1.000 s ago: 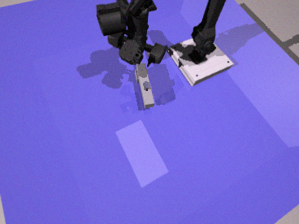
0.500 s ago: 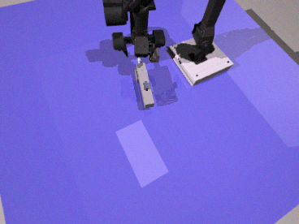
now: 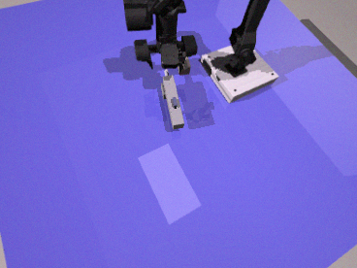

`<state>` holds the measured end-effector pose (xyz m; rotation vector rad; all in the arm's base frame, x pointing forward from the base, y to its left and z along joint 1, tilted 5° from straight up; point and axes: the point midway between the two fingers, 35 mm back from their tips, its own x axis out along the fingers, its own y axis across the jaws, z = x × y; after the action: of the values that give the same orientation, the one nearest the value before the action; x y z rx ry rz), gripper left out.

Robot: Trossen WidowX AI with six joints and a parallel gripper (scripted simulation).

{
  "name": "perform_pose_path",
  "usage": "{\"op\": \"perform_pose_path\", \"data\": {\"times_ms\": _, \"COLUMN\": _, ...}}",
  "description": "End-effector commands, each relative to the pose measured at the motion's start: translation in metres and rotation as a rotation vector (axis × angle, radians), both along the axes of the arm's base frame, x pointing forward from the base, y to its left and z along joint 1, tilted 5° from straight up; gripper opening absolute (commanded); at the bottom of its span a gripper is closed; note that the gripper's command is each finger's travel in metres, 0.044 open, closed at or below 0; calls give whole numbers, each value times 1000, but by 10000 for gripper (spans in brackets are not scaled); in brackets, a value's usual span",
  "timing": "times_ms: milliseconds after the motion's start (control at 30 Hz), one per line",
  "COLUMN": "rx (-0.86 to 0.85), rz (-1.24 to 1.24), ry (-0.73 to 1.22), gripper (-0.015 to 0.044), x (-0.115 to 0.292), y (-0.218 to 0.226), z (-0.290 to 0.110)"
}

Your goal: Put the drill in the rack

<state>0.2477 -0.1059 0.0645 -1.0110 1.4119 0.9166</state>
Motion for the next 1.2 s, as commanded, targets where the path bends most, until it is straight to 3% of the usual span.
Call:
{"op": "perform_pose_path", "data": {"times_ms": 0, "rx": -1, "rz": 5, "ry": 5, "gripper": 440, "x": 0, "y": 1, "z": -6}}
{"op": "perform_pose_path", "data": {"times_ms": 1033, "rx": 0, "rz": 5, "ry": 5, "gripper": 440, "x": 2, "y": 9, "z": -51}}
{"op": "perform_pose_path", "data": {"times_ms": 1167, "rx": 0, "rz": 11, "ry": -1, "gripper": 335, "x": 4, "y": 8, "z": -47}}
